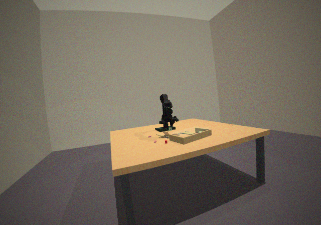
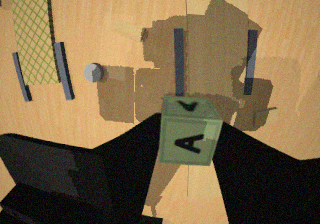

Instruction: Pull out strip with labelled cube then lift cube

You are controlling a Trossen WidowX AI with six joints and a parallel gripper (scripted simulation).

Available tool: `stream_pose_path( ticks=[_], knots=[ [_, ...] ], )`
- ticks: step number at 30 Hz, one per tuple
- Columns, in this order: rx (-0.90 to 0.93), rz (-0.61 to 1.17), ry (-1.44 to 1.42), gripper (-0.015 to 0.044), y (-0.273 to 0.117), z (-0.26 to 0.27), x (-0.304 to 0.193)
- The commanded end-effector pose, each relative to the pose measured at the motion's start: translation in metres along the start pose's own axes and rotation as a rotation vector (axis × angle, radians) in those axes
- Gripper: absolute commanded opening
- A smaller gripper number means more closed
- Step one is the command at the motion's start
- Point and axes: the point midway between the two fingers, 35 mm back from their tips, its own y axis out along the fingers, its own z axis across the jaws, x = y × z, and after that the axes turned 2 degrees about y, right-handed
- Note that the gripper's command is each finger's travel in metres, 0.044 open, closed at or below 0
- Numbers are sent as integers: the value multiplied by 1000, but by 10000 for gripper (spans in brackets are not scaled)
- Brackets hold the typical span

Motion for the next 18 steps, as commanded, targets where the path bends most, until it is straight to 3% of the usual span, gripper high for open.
stream_pose_path(
  ticks=[1,18],
  knots=[
    [4,3,5,0,0,5,-15],
    [5,8,3,0,0,20,-56]
  ],
)
